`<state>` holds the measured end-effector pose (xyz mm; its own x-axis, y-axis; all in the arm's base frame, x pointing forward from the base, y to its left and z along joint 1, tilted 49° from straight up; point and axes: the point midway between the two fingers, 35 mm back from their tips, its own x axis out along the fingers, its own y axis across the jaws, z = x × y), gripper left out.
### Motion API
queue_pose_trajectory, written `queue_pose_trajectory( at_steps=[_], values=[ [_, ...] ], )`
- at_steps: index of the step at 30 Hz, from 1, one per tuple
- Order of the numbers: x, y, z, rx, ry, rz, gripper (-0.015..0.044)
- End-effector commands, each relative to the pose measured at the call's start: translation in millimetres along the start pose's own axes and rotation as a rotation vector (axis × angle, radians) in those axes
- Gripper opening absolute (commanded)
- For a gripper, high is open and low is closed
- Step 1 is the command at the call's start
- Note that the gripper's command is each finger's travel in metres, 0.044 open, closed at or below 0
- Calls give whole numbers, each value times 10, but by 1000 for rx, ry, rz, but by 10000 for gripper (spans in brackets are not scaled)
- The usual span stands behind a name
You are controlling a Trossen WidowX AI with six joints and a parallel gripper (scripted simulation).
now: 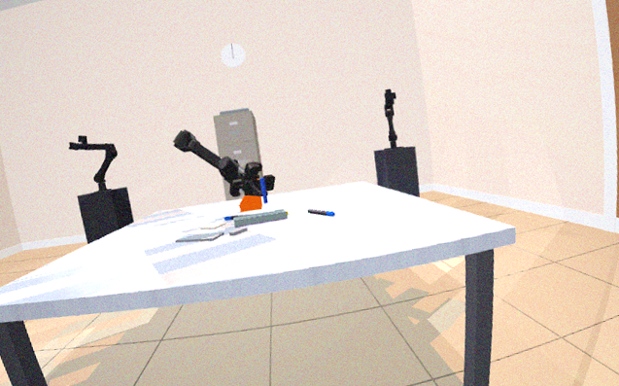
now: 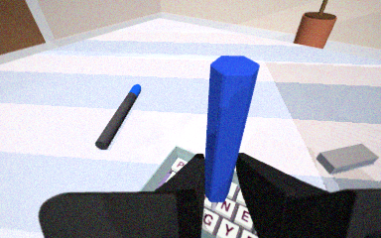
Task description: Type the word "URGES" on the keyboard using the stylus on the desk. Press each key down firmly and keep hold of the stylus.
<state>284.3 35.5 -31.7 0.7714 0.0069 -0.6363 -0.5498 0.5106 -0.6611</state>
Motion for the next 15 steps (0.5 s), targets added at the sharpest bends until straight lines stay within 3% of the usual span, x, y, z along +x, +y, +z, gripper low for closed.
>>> queue_pose_trajectory(
  at_steps=[1,10,13,15],
  values=[
    [-7,14,-9,-4,-2,5,0],
    [-7,14,-9,-4,-2,5,0],
    [0,26,-14,-4,-1,6,79],
    [7,37,-19,-3,-1,7,81]
  ],
)
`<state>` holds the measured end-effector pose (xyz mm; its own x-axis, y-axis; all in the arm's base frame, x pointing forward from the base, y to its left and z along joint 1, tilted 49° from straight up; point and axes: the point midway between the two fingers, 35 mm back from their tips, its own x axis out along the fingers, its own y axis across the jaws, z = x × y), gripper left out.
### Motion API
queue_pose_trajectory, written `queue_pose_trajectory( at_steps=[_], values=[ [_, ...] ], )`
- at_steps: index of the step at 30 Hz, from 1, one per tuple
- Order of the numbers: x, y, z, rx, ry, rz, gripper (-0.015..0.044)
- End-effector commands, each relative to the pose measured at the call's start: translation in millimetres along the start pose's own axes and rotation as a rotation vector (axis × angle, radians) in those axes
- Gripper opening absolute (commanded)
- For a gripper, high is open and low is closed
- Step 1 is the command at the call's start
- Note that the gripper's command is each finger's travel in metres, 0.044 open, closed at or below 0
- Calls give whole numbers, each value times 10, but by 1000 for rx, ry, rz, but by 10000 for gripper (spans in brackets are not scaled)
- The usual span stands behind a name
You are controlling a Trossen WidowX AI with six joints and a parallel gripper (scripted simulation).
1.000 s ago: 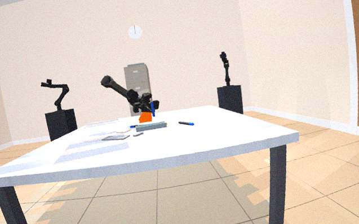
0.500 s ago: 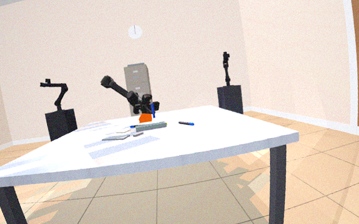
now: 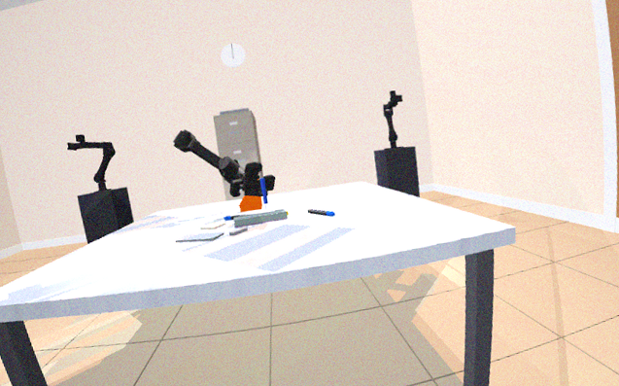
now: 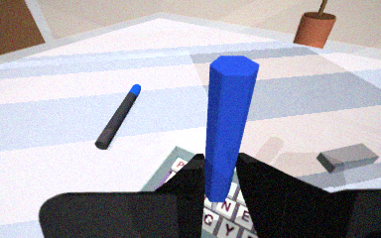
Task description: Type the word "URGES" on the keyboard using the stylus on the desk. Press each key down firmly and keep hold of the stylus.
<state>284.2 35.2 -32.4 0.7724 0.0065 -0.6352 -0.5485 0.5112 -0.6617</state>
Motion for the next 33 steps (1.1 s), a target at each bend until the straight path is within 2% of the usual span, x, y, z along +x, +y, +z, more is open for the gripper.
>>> queue_pose_trajectory(
  at_steps=[1,33],
  values=[
    [4,36,-13,-4,0,8,81],
    [12,39,-64,-4,0,8,81]
  ],
)
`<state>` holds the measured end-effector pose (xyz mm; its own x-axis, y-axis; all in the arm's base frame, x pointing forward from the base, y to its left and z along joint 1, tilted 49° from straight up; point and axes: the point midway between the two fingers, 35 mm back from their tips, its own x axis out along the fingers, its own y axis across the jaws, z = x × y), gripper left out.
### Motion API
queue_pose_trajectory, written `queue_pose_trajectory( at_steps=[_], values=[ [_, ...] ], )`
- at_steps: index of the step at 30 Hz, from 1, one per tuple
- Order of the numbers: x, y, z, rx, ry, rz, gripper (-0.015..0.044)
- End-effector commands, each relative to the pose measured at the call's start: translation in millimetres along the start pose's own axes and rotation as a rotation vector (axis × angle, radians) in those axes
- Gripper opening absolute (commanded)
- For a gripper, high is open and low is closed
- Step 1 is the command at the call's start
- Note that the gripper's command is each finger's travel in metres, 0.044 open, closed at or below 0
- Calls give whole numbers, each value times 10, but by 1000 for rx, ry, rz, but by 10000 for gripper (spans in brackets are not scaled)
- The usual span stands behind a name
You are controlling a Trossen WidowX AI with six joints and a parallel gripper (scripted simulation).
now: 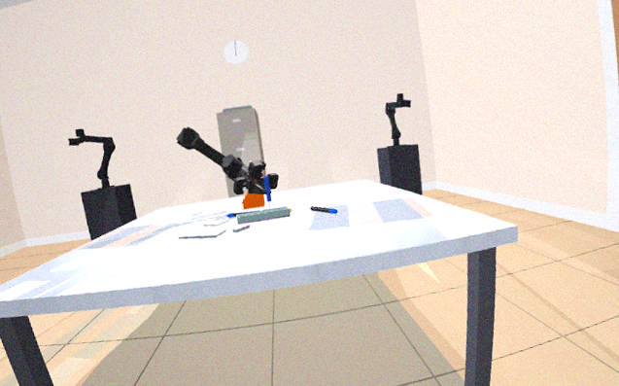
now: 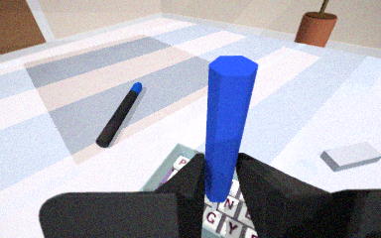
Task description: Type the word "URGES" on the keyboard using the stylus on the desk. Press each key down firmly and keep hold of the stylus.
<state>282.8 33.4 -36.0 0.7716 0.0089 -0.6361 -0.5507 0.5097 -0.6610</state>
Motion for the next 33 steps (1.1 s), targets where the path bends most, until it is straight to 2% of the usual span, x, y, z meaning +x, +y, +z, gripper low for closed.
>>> queue_pose_trajectory(
  at_steps=[1,33],
  values=[
    [2,17,-34,-3,1,6,81],
    [52,23,-147,-3,2,6,81]
  ],
)
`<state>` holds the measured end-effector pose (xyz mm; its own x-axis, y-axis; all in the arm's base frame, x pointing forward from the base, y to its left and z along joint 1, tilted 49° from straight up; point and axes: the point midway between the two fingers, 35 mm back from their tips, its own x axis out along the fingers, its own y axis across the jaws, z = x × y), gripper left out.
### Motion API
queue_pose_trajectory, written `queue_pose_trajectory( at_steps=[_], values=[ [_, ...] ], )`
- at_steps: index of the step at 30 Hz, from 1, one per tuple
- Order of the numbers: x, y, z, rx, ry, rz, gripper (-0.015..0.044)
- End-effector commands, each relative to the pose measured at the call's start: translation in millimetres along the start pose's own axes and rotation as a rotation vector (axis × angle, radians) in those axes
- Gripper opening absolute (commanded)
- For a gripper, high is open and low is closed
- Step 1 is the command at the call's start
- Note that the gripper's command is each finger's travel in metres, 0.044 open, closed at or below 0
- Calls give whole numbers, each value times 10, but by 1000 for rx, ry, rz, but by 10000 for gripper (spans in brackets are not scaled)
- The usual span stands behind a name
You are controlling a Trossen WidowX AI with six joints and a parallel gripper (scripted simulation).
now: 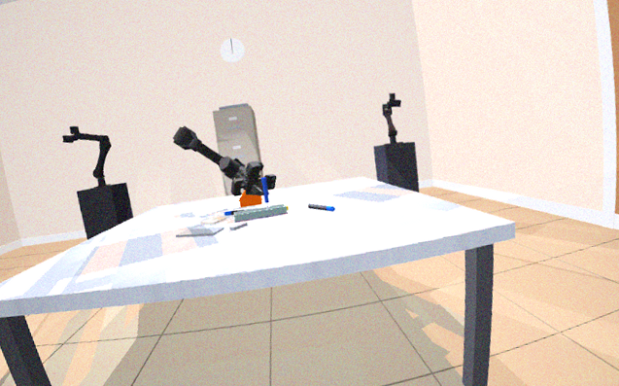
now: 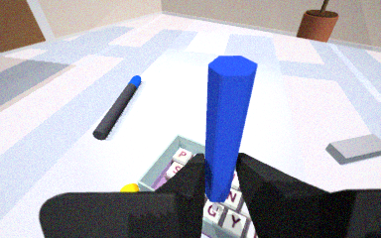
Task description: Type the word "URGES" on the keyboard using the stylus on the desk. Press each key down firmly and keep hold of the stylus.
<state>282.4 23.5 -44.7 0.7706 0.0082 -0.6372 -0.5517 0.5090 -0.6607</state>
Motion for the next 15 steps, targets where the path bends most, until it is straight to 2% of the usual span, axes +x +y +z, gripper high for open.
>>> queue_pose_trajectory(
  at_steps=[1,15],
  values=[
    [3,14,-30,-2,1,5,81],
    [6,15,-38,-2,1,5,81]
  ],
)
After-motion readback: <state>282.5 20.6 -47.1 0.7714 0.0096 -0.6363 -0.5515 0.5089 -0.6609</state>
